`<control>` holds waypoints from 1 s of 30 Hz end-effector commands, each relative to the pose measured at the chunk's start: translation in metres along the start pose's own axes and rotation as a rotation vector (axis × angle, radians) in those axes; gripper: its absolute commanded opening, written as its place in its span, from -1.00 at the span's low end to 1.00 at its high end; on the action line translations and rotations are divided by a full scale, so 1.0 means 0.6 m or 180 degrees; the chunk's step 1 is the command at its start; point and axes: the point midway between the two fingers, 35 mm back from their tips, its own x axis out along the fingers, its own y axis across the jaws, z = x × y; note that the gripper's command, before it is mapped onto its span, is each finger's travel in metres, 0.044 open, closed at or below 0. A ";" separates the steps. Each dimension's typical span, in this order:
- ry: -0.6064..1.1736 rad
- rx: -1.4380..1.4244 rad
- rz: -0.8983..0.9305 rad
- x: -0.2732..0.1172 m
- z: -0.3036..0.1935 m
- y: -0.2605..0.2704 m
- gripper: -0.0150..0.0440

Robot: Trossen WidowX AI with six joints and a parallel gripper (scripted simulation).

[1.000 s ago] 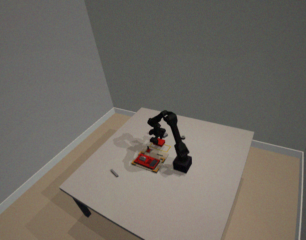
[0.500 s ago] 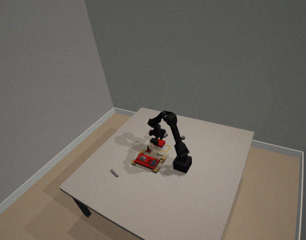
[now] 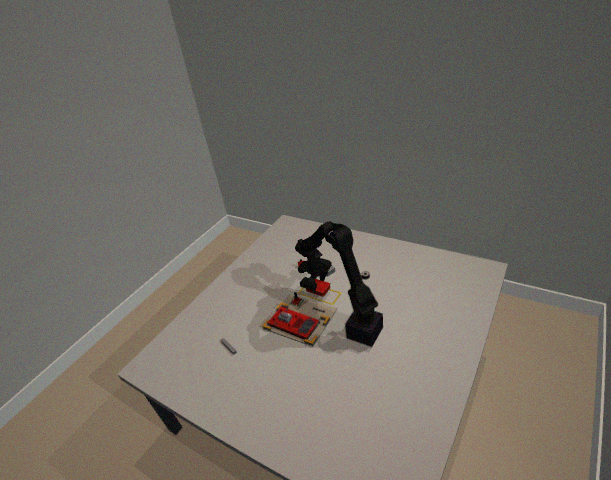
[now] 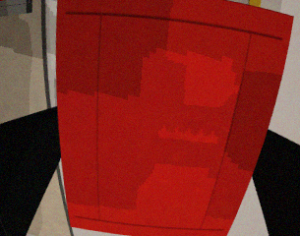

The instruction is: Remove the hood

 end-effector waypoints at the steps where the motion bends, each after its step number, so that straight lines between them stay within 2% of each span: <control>1: 0.0010 -0.0009 -0.0015 0.006 -0.002 -0.001 -0.49; 30: 0.0010 -0.0009 -0.0015 0.027 -0.002 -0.001 -0.49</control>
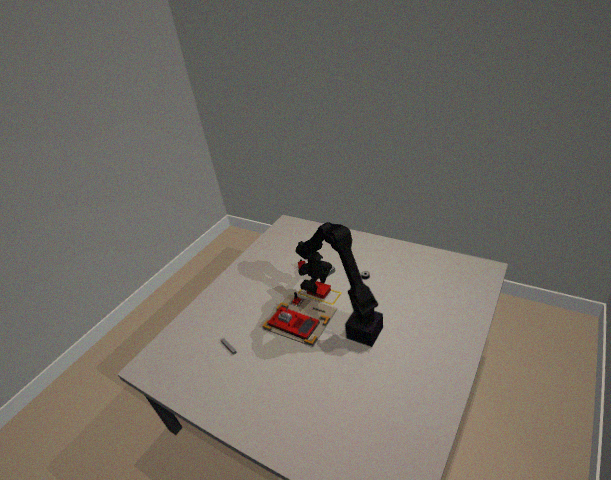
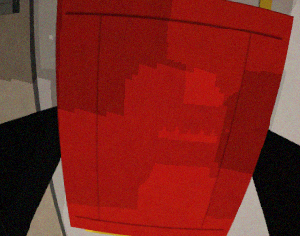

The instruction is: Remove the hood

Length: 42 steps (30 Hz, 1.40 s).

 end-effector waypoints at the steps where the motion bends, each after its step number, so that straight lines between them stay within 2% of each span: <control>1: 0.0006 -0.0009 -0.0017 0.005 -0.001 -0.002 -0.49; 21: 0.0006 -0.0009 -0.0017 0.021 -0.001 -0.002 -0.49; 37: 0.0000 0.0000 0.0000 0.017 0.000 0.000 0.93; 38: 0.0000 0.0000 0.0000 0.017 0.000 0.000 1.00; 42: 0.0001 0.0000 -0.0007 -0.009 0.002 -0.001 1.00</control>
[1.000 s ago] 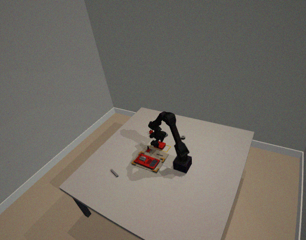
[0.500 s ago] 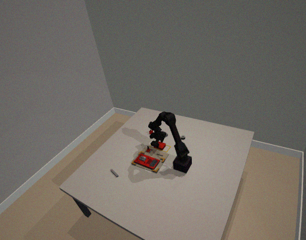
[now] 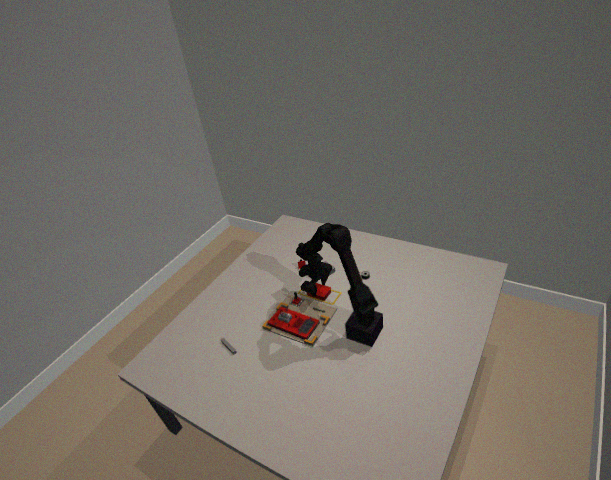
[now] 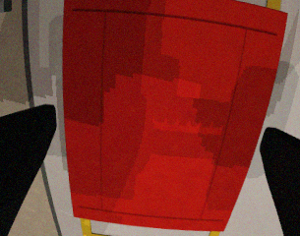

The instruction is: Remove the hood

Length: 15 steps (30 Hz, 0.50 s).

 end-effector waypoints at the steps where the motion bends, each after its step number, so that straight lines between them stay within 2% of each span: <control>1: -0.0011 0.0000 -0.0017 -0.033 0.004 -0.001 1.00; 7: -0.0008 0.0000 -0.0037 -0.111 0.002 0.001 1.00; 15: -0.0008 0.0000 -0.0038 -0.113 0.001 0.001 1.00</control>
